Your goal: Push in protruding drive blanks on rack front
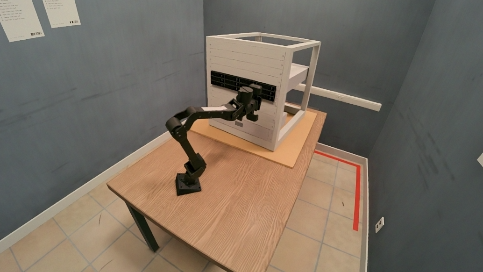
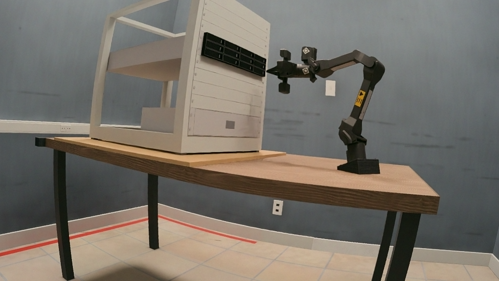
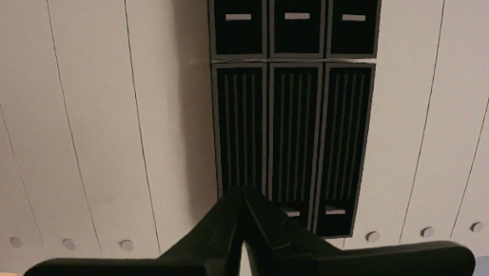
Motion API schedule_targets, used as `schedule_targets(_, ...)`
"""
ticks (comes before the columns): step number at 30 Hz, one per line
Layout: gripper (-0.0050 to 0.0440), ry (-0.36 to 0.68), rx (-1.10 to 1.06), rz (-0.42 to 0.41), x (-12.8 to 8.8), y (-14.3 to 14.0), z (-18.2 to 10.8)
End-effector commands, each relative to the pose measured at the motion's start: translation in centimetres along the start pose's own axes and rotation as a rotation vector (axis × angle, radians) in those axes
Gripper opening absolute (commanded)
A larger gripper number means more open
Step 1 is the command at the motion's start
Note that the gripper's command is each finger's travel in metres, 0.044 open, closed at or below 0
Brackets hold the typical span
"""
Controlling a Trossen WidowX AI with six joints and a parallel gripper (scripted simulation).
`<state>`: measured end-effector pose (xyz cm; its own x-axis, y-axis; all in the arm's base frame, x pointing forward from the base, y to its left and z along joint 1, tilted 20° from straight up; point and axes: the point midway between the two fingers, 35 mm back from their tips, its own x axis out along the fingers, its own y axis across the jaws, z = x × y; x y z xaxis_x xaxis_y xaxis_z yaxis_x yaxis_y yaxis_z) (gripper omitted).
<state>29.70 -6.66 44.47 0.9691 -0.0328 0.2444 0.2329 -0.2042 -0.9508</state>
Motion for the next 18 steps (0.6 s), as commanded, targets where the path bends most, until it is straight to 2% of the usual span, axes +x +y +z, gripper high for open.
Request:
schedule_targets(1,-0.0050,0.006,-0.011,-0.026,-0.03,-1.17,-0.10)
schedule_targets(10,-0.0050,0.006,-0.011,-0.026,-0.02,-1.17,-0.10)
schedule_targets(18,-0.0050,0.006,-0.011,-0.026,0.89,-1.30,-0.10)
